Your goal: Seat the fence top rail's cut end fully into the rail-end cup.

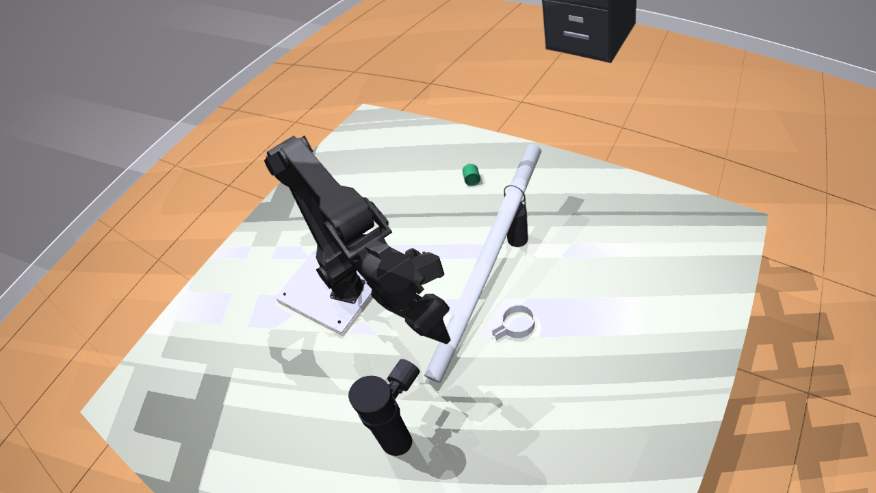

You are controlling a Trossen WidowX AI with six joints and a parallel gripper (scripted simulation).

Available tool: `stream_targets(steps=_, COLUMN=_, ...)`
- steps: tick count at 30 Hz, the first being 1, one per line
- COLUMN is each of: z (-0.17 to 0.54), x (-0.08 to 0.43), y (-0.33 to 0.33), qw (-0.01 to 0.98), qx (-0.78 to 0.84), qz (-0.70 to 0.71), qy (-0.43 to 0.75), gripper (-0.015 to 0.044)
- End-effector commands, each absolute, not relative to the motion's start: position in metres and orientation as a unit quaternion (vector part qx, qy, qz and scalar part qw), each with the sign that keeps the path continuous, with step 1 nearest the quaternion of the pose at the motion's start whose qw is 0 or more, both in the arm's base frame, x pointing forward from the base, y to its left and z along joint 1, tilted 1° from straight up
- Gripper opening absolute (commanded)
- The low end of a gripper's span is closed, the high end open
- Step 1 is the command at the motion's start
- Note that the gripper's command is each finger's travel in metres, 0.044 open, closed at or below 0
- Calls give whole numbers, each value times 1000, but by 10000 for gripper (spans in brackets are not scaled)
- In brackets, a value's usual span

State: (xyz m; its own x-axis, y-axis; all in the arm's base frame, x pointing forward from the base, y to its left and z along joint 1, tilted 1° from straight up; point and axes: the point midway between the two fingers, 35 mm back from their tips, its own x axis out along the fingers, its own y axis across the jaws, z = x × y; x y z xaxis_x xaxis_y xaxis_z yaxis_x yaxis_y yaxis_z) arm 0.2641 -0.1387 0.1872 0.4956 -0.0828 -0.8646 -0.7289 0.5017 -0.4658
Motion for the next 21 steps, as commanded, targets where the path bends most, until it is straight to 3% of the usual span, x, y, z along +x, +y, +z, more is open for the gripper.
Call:
stream_targets(steps=1, z=214, x=266, y=-111, qw=807, qx=-316, qz=124, qy=484, gripper=440)
stream_targets(steps=12, z=258, x=254, y=-51, qw=869, qx=22, qz=-82, qy=487, gripper=440)
stream_targets(steps=21, z=261, x=252, y=-48, qw=869, qx=43, qz=-94, qy=484, gripper=440)
